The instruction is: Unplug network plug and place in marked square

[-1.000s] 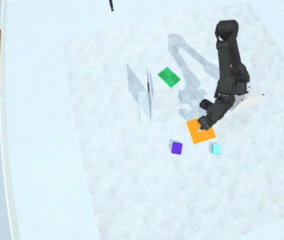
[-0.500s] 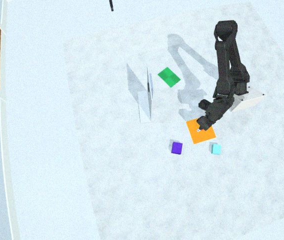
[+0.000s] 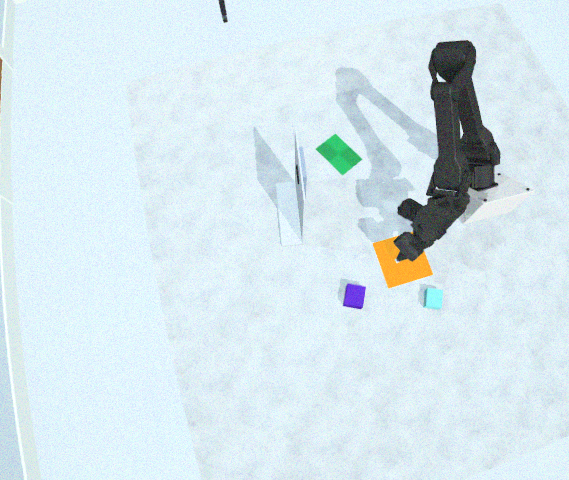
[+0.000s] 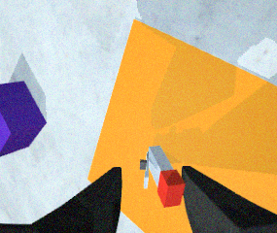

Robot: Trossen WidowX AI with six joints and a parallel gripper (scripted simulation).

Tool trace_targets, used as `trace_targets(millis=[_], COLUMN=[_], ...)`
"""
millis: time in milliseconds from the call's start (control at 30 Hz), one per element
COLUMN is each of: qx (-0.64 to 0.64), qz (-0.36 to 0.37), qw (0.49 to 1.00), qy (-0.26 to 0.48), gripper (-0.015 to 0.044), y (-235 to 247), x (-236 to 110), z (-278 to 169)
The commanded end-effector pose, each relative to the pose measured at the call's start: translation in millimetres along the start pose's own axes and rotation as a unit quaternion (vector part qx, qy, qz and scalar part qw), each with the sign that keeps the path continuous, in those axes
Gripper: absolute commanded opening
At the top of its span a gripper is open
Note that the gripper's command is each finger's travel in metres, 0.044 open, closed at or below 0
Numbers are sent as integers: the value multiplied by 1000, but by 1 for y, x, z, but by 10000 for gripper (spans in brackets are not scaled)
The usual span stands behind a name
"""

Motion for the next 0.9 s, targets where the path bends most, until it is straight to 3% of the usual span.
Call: trace_targets(millis=[0,867], qx=[0,-3], qz=[0,-2], qw=[1000,1000], qy=[0,3], gripper=[156,156], y=[0,0], x=[0,-31], z=[0,-4])
Point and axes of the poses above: the point midway between the two fingers, 35 mm back from their tips, its own x axis out along the fingers, its own y axis across the jaws, z = x × y, the point moved 6 cm from there along -x, back along the fingers, and after that the axes turned 9 degrees about -x, right-handed, at the moved point
